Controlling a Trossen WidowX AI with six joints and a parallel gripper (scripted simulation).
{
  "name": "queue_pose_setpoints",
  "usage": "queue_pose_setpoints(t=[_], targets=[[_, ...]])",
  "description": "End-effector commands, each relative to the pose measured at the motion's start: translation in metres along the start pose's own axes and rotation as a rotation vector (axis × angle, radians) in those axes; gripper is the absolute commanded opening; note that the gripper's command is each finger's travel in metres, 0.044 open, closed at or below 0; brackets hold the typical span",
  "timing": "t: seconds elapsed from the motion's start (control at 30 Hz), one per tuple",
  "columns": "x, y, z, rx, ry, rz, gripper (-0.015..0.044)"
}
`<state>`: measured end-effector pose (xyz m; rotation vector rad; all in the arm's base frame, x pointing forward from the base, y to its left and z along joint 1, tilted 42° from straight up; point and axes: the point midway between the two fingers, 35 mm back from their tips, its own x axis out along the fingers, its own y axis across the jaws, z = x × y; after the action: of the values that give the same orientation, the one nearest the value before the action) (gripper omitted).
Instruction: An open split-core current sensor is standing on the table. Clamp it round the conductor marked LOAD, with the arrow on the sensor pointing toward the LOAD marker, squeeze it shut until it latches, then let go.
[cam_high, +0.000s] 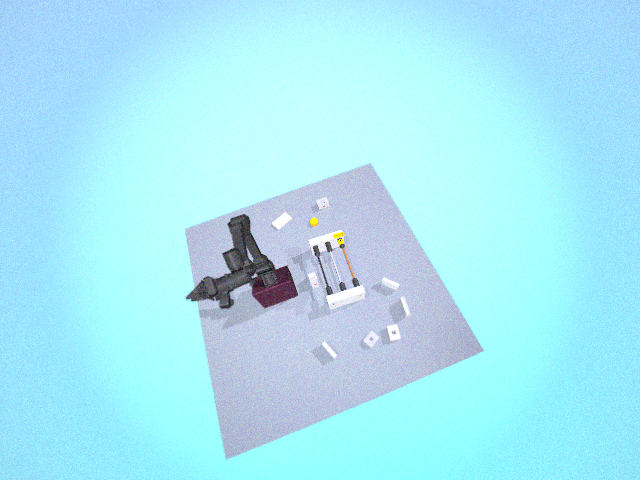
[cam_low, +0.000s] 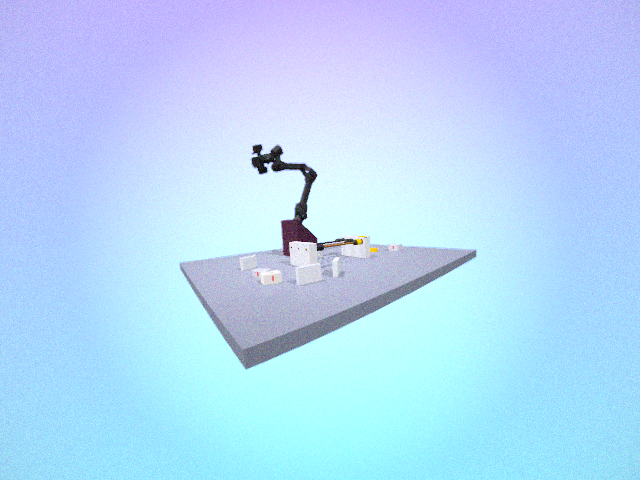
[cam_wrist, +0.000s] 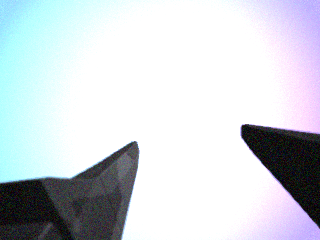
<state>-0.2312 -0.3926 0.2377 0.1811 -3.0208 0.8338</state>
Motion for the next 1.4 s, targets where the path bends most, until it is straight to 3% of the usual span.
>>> queue_pose_setpoints(t=[0.0,0.33,0.73,1.07,1.37], targets=[[-0.002,-0.002,0.0,0.009,-0.005,-0.009,0.0426],[-0.154,-0.078,-0.003,0.511,-0.409,-0.429,0.044],[-0.364,-0.08,-0.048,1.017,-1.242,-0.649,0.044],[-0.502,-0.006,-0.114,1.151,-2.075,-0.453,0.044],[-0.572,0.095,-0.183,0.922,-2.735,0.04,0.044]])
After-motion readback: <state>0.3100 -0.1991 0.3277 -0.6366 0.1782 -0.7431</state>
